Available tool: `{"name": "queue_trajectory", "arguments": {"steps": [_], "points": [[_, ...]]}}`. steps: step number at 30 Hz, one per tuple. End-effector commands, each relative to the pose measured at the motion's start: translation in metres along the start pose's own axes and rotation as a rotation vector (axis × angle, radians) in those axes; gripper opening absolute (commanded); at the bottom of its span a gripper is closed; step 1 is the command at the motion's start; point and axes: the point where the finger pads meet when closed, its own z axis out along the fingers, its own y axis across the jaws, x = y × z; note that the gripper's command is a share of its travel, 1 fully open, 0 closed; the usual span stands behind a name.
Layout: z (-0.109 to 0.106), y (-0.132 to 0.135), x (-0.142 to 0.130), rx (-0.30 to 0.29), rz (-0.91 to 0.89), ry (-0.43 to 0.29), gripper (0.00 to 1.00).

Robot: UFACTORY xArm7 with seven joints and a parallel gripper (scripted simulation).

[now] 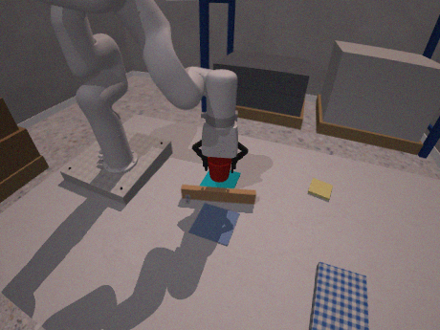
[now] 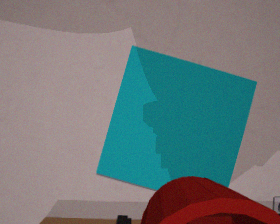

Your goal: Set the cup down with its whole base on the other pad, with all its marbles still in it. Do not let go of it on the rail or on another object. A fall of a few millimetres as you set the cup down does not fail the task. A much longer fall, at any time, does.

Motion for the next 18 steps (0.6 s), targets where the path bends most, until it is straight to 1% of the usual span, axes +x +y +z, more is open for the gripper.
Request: {"name": "queue_trajectory", "arguments": {"steps": [1, 9, 18], "points": [[-0.001, 0.002, 0.02, -0.004, 0.0, -0.002, 0.85], [-0.001, 0.002, 0.045, -0.004, 0.0, -0.002, 0.85], [-0.001, 0.002, 0.056, -0.004, 0.0, -0.002, 0.85]]}}
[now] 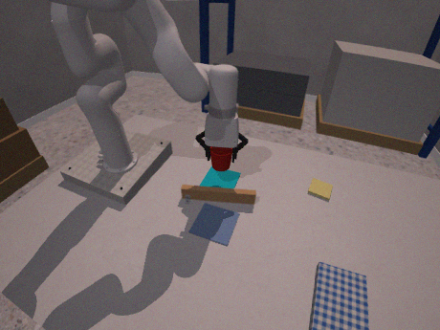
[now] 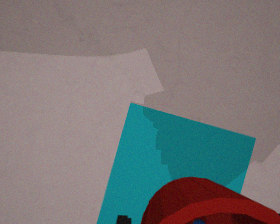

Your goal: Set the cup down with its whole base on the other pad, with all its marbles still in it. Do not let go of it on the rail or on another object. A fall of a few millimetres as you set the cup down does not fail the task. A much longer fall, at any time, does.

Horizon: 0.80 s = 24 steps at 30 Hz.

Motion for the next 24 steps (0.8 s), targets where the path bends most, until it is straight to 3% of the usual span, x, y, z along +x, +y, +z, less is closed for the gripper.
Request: {"name": "queue_trajectory", "arguments": {"steps": [1, 24], "points": [[-0.0013, 0.0016, 0.0054, -0.004, 0.0, 0.0, 0.85], [0.0013, 0.0017, 0.007, -0.004, 0.0, 0.0, 0.85]]}}
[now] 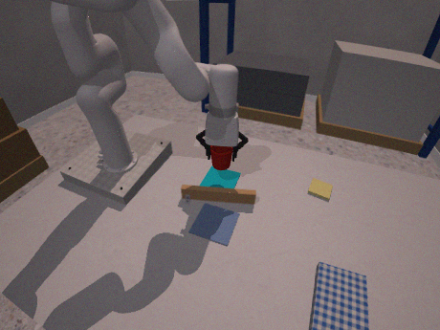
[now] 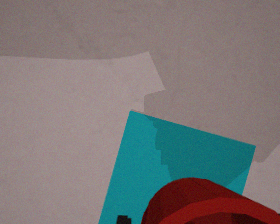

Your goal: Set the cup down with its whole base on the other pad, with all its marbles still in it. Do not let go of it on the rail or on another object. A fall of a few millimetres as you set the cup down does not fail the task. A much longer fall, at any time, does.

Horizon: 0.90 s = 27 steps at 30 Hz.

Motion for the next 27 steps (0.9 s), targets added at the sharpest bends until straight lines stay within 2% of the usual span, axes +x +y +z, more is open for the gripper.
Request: {"name": "queue_trajectory", "arguments": {"steps": [1, 7, 27], "points": [[0.002, 0.001, 0.0, -0.004, 0.0, 0.0, 0.85], [0.007, 0.001, 0.0, -0.004, 0.0, 0.0, 0.85], [0.046, 0.002, 0.001, -0.004, 0.0, 0.0, 0.85]]}}
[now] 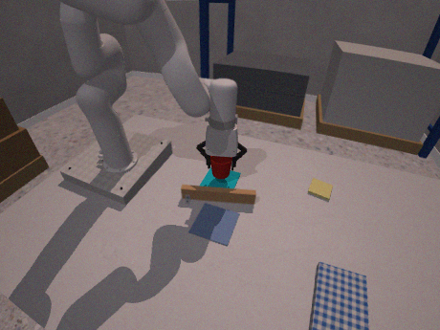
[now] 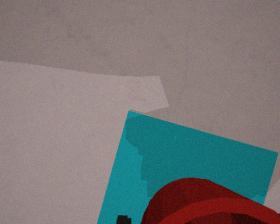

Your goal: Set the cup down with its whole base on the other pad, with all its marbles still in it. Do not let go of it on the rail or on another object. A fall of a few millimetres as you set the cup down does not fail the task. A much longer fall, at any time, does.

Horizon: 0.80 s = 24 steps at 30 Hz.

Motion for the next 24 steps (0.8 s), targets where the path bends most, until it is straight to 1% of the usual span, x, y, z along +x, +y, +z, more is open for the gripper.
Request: {"name": "queue_trajectory", "arguments": {"steps": [1, 8, 24], "points": [[0.0079, 0.0018, 0.0002, -0.004, 0.0, -0.001, 0.85], [0.0147, 0.0018, 0.0003, -0.004, 0.0, -0.001, 0.85], [0.0155, 0.0018, 0.0003, -0.004, 0.0, -0.001, 0.85]]}}
